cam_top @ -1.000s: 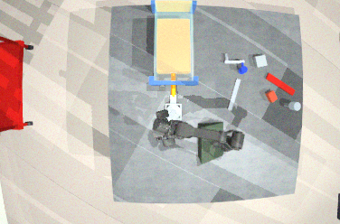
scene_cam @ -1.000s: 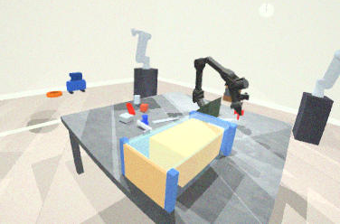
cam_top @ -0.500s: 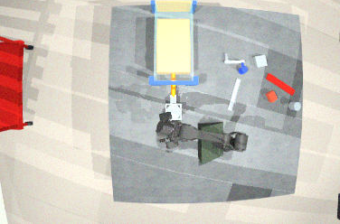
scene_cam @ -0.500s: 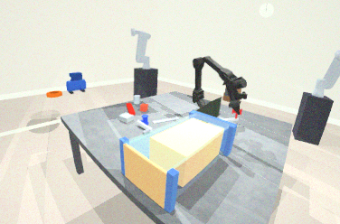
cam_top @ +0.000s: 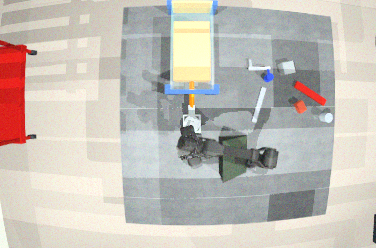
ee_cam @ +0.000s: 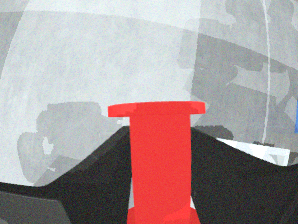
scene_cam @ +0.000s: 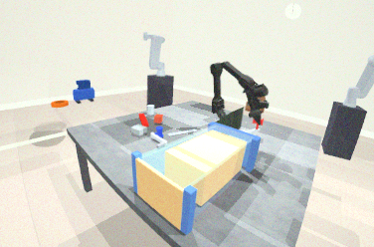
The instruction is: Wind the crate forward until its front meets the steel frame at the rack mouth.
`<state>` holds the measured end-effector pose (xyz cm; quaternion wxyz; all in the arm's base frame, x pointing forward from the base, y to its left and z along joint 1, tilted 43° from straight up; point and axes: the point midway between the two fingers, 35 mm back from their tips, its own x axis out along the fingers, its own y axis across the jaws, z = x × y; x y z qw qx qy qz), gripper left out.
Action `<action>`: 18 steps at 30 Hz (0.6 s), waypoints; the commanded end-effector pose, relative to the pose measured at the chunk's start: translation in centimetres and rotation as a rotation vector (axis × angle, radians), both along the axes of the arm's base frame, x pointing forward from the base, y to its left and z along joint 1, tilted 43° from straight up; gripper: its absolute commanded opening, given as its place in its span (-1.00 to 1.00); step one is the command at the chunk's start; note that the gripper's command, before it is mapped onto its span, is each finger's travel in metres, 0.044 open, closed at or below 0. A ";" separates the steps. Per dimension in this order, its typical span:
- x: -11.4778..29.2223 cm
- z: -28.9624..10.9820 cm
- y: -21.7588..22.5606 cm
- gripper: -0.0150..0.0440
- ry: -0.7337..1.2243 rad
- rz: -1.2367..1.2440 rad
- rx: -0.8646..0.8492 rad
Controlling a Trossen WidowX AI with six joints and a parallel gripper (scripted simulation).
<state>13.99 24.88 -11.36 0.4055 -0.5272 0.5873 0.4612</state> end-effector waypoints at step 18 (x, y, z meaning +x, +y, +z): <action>-0.9 1.9 -2.7 -0.49 0.005 -0.004 -0.025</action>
